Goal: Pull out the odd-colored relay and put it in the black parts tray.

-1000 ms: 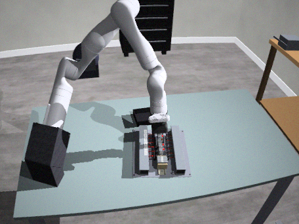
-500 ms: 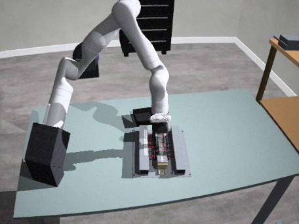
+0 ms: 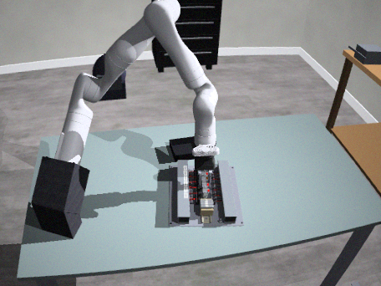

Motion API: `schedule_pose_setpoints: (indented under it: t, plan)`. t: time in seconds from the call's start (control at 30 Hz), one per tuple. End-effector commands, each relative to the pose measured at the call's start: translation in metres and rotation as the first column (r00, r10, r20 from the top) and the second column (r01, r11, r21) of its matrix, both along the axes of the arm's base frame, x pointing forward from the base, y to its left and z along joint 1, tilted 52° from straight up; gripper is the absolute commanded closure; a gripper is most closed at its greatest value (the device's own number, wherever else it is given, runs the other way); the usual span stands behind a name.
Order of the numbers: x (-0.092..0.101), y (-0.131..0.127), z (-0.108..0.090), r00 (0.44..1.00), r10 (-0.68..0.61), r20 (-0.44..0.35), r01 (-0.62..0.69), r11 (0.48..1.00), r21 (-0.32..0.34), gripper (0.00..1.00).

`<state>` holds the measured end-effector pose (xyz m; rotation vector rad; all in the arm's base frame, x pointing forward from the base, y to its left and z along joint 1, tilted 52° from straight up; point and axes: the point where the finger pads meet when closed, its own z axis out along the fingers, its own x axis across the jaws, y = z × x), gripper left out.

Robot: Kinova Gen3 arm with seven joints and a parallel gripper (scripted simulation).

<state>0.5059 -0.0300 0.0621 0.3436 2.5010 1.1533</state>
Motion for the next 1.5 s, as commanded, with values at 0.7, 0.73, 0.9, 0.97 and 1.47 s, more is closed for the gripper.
schedule_pose_setpoints:
  t: [0.7, 0.73, 0.9, 0.97, 1.47]
  plan:
    - [0.0010, -0.0014, 0.0005, 1.000, 0.022, -0.019, -0.022, 1.000, 0.002, 1.00]
    - [0.0010, -0.0014, 0.0005, 1.000, 0.023, -0.020, -0.023, 1.000, 0.002, 1.00]
    - [0.0013, -0.0015, 0.0006, 0.999, 0.030, -0.025, -0.030, 1.000, 0.002, 1.00]
    - [0.0014, -0.0016, 0.0006, 0.999, 0.035, -0.029, -0.034, 0.999, 0.003, 1.00]
    - [0.0019, -0.0018, 0.0008, 0.998, 0.050, -0.042, -0.050, 0.999, 0.005, 1.00]
